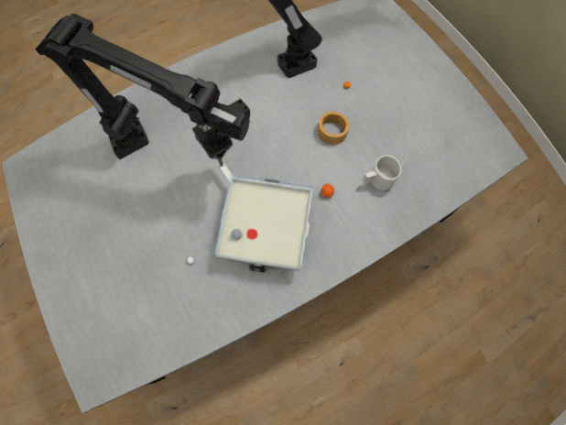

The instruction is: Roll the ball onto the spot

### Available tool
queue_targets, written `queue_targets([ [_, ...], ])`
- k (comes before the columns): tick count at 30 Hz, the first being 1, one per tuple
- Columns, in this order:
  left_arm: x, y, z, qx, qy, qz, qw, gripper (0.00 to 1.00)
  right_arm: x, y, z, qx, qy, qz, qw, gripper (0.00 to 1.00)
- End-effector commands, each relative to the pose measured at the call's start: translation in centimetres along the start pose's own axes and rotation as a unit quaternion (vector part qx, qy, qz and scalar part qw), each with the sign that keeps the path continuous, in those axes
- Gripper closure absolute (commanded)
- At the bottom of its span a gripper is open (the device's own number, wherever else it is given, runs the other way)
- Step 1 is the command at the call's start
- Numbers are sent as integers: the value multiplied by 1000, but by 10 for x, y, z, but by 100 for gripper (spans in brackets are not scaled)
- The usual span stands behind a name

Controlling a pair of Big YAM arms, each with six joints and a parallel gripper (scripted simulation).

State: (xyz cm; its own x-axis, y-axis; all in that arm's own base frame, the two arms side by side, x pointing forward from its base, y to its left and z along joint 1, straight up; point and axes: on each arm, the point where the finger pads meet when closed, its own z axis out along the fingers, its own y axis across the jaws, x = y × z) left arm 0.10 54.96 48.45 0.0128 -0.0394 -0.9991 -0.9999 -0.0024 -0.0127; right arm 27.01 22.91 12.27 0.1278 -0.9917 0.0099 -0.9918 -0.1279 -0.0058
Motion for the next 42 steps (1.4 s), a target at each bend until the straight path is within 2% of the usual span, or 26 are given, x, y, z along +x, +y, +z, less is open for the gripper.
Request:
queue_targets([
  [1, -16, 7, -5, -5, -20, 6, 1000, 0, -29, -19, -16, 19, -22, -1, 1000, 100],
  [2, -16, 7, -5, -5, -20, 6, 1000, 0, -26, -19, -15, 20, -23, -1, 1000, 100],
  [3, -16, 7, -5, -5, -20, 6, 1000, 0, 2, -3, 8, -1, -8, -1, 1000, 100],
  [4, -16, 7, -5, -5, -20, 6, 1000, 0, 5, -3, 1, 9, -15, -1, 1000, 100],
  [10, -16, 7, -5, -5, -20, 6, 1000, 0, 6, -3, 9, 1, -7, -1, 1000, 100],
  [42, -16, 7, -5, -5, -20, 6, 1000, 0, 13, -3, 3, 7, -9, -1, 1000, 100],
])
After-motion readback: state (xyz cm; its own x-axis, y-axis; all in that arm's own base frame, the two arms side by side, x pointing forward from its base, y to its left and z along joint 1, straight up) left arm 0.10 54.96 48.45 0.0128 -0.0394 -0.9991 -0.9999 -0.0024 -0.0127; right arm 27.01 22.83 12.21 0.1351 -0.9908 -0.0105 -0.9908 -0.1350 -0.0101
